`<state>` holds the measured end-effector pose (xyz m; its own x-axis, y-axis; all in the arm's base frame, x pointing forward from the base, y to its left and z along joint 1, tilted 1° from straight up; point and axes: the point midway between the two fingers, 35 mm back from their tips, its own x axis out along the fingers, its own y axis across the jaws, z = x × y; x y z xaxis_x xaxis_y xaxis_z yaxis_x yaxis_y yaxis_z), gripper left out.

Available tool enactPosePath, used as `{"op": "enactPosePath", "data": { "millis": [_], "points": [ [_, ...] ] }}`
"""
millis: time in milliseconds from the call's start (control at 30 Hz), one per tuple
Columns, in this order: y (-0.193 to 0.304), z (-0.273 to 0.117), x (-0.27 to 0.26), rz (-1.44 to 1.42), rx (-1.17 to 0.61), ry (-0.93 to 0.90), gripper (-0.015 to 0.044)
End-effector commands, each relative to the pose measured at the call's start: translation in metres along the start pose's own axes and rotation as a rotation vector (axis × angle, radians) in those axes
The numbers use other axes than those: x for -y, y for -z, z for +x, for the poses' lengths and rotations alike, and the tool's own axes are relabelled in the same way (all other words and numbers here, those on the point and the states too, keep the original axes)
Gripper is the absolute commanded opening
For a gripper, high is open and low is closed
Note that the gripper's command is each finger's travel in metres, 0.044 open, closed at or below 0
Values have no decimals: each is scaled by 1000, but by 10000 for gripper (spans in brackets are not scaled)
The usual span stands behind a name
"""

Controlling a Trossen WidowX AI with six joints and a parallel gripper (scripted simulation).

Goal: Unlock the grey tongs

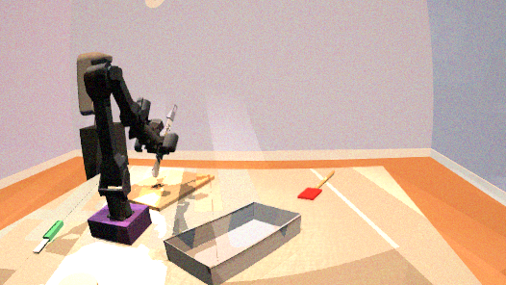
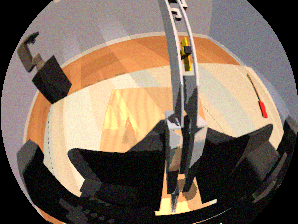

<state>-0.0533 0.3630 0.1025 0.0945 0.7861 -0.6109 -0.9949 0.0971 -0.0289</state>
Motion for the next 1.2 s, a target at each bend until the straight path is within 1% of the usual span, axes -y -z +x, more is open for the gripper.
{"op": "enactPosePath", "data": {
  "millis": [0, 467, 1167],
  "points": [
    [-5, -10, 1, 13, 92, 3, -150],
    [-1, -39, 10, 69, 311, 6, -150],
    [0, -39, 10, 70, 314, 6, -150]
  ]
}}
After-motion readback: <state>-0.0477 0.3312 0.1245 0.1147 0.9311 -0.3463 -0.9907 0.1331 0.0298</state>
